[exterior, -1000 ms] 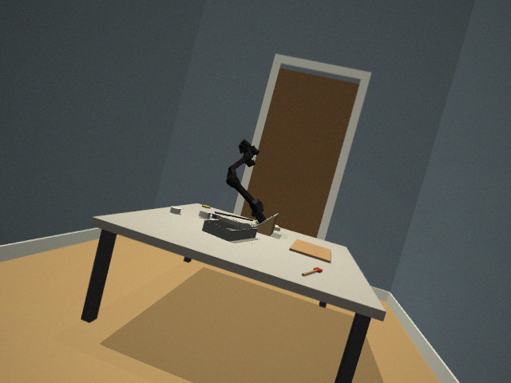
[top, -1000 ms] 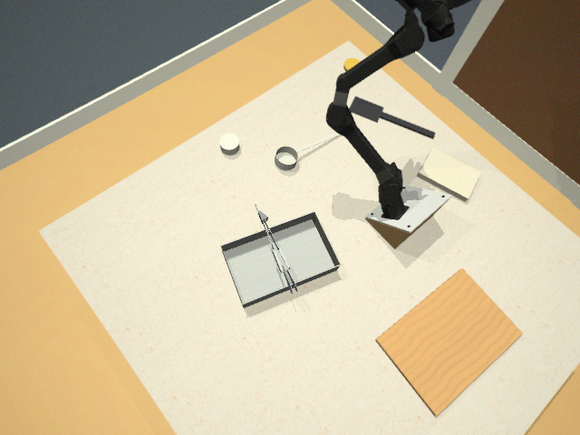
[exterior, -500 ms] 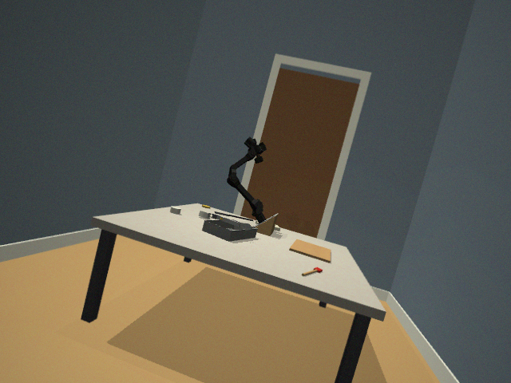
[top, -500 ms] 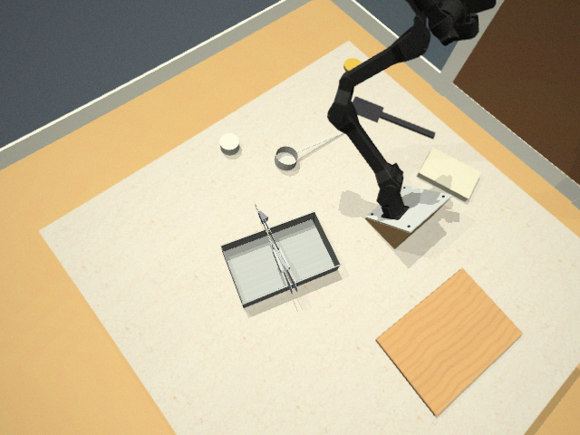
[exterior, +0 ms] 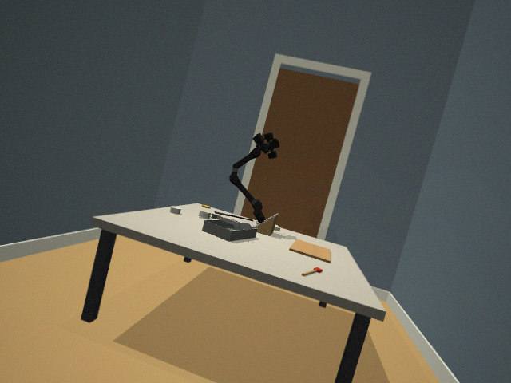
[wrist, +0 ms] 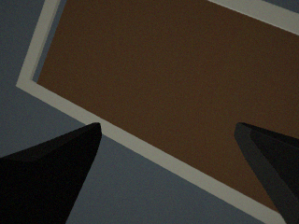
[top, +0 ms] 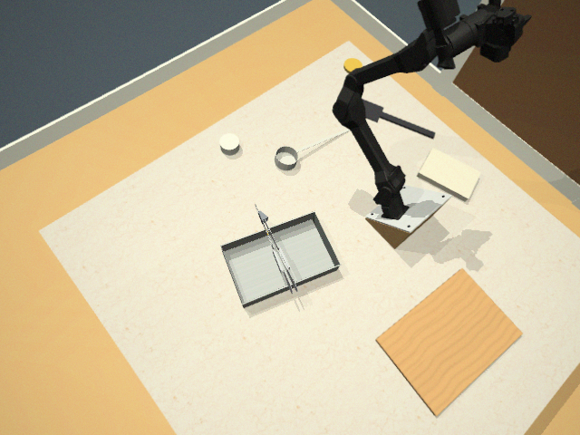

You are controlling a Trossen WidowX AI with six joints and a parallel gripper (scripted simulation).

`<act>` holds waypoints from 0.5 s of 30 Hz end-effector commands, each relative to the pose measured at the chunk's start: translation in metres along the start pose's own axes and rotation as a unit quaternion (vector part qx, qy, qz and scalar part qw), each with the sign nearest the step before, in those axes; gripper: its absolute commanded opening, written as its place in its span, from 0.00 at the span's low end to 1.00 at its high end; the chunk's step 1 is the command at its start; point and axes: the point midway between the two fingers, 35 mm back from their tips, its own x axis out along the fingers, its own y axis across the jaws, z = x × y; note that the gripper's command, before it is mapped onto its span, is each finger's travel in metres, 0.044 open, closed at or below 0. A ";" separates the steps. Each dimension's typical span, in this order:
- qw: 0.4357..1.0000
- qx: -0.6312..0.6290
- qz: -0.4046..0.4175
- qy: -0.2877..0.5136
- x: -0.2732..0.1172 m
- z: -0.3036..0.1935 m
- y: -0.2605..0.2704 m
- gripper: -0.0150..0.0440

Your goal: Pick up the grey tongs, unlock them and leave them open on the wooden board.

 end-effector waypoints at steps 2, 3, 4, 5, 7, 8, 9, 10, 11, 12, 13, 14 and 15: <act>0.995 0.033 0.012 -0.096 -0.021 0.056 0.000 1.00; 0.992 0.040 0.015 -0.117 -0.027 0.068 0.000 1.00; 0.989 0.045 0.017 -0.139 -0.034 0.080 0.001 1.00; 0.985 0.056 0.020 -0.164 -0.042 0.093 0.000 1.00; 0.973 0.077 0.026 -0.218 -0.060 0.122 -0.002 1.00; 0.967 0.076 0.030 -0.240 -0.070 0.132 -0.001 1.00; 0.961 0.084 0.032 -0.260 -0.078 0.142 -0.002 1.00; 0.954 0.093 0.035 -0.284 -0.088 0.154 -0.004 1.00; 0.944 0.105 0.037 -0.310 -0.099 0.167 -0.006 1.00; 0.937 0.105 0.038 -0.331 -0.111 0.174 -0.007 1.00; 0.928 0.107 0.040 -0.354 -0.123 0.182 -0.008 1.00; 0.918 0.118 0.042 -0.377 -0.135 0.193 -0.011 1.00; 0.906 0.129 0.044 -0.400 -0.148 0.203 -0.014 1.00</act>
